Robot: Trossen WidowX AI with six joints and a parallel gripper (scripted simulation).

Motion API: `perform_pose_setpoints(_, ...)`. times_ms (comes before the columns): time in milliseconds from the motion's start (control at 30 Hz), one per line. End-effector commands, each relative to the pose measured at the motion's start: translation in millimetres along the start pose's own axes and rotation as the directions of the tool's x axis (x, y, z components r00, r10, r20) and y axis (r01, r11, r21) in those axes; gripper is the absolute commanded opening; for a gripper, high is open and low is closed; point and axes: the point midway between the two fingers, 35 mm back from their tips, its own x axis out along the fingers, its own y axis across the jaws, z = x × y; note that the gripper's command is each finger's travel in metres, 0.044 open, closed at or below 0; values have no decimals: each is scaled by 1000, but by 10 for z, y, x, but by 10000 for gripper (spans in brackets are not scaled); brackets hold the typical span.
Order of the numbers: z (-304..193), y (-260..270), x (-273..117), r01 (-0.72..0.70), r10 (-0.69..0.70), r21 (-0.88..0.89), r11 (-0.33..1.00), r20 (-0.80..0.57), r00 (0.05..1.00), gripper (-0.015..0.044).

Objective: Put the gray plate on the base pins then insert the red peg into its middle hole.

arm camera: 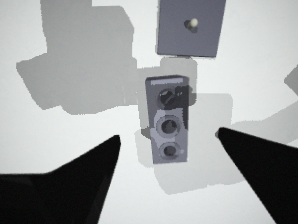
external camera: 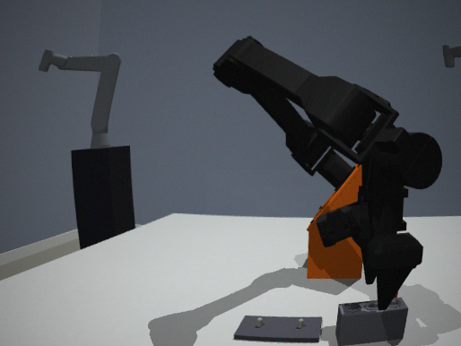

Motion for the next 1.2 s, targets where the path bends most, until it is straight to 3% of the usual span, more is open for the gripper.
perform_pose_setpoints(0,-2,-12,74,3,-3,-8,1000,5,1000,440)
perform_pose_setpoints(1133,7,-31,594,5,-4,-8,1000,8,1000,440)
perform_pose_setpoints(1167,7,-31,594,5,-4,-8,1000,8,1000,414)
